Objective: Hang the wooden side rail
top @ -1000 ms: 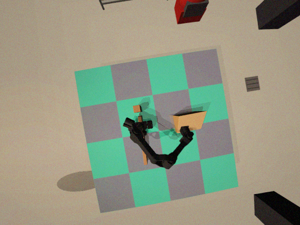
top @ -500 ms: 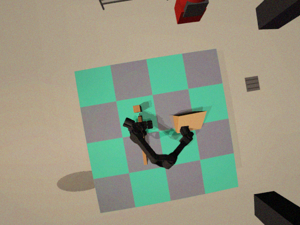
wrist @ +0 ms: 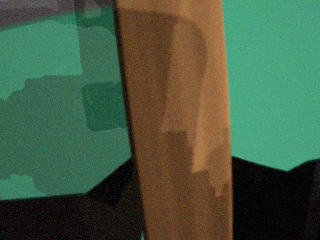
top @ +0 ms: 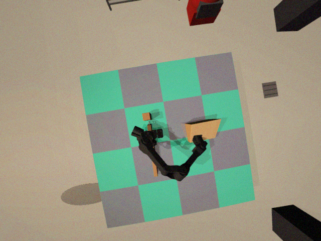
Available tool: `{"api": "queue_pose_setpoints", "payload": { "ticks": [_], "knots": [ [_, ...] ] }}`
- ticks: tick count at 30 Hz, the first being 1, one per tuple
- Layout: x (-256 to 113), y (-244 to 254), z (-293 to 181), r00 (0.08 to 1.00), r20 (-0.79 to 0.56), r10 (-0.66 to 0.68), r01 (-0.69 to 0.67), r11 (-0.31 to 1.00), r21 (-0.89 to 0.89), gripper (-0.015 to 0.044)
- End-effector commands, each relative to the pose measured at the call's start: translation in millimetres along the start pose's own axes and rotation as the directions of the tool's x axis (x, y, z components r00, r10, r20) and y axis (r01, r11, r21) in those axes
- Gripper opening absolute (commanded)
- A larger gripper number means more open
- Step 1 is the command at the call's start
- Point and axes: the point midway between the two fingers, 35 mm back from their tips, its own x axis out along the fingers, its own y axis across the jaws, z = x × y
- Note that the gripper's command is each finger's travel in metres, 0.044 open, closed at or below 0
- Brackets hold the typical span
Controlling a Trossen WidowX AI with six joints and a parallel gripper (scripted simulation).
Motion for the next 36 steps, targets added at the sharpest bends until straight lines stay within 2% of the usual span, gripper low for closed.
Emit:
{"api": "queue_pose_setpoints", "payload": {
  "ticks": [1,36],
  "knots": [
    [-4.7,-4.0,-3.8,1.000,-0.009,-0.015,0.015,1.000,-0.002,0.0000],
    [-2.7,-7.6,-7.3,1.000,-0.009,-0.015,0.015,1.000,-0.003,0.0000]
  ]
}}
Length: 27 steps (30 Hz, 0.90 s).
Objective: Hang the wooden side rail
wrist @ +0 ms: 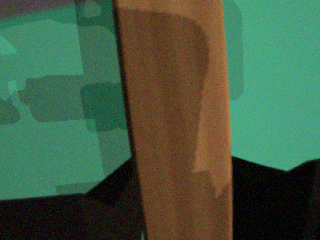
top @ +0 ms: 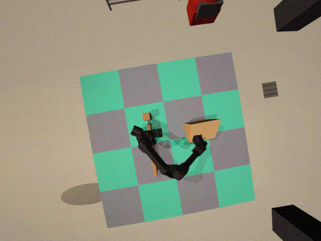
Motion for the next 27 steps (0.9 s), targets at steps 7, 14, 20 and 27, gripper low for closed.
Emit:
{"api": "queue_pose_setpoints", "payload": {
  "ticks": [7,14,20,27],
  "knots": [
    [-6.1,-3.2,-4.3,1.000,-0.009,-0.015,0.015,1.000,0.001,0.0000],
    [-6.6,-2.5,-5.1,1.000,-0.009,-0.015,0.015,1.000,0.001,0.0000],
    [-6.0,-1.8,-5.8,1.000,-0.009,-0.015,0.015,1.000,0.001,0.0000],
    [-5.2,-1.1,-6.6,1.000,-0.009,-0.015,0.015,1.000,0.001,0.0000]
  ]
}}
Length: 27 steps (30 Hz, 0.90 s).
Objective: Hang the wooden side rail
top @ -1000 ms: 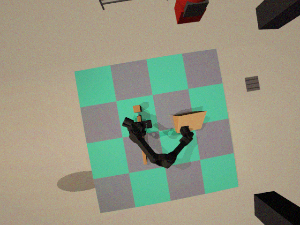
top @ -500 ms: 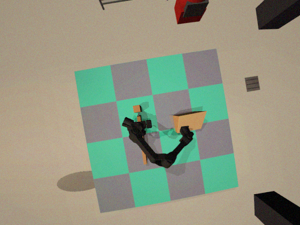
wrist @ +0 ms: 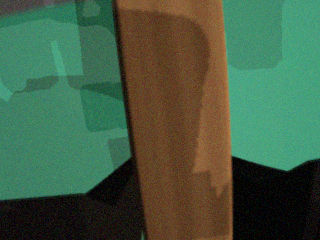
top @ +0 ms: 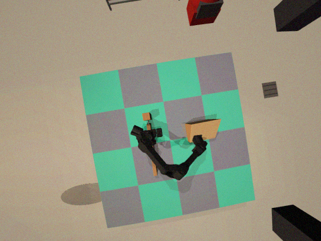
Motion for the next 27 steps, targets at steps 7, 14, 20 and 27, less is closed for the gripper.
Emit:
{"api": "queue_pose_setpoints", "payload": {
  "ticks": [7,14,20,27],
  "knots": [
    [-3.2,0.0,-5.5,1.000,-0.007,-0.012,0.012,1.000,0.001,0.0000],
    [-2.4,0.7,-6.3,1.000,-0.007,-0.012,0.012,1.000,0.001,0.0000],
    [-1.7,1.4,-7.0,1.000,-0.007,-0.012,0.012,1.000,0.001,0.0000],
    [-1.5,2.1,-7.8,1.000,-0.007,-0.012,0.012,1.000,0.001,0.0000]
  ]
}}
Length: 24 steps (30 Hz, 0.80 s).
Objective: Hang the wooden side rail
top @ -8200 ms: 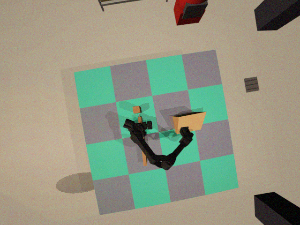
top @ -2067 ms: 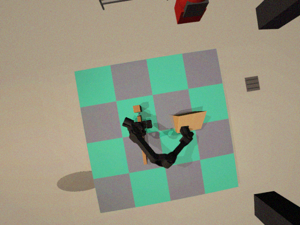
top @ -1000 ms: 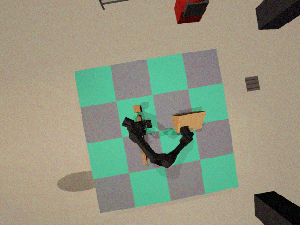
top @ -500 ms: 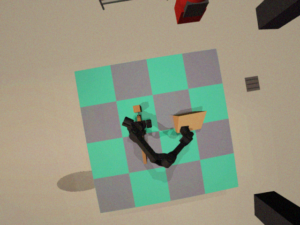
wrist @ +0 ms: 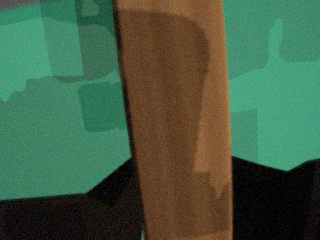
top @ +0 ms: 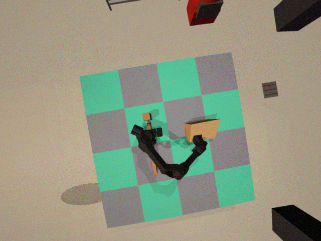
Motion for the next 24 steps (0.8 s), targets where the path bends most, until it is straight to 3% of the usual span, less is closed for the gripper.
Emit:
{"api": "queue_pose_setpoints", "payload": {
  "ticks": [1,24],
  "knots": [
    [-2.6,1.2,-4.5,1.000,-0.006,-0.006,0.006,1.000,0.001,0.0000],
    [-4.4,-0.5,-6.2,1.000,-0.006,-0.007,0.007,1.000,0.001,0.0000]
  ]
}}
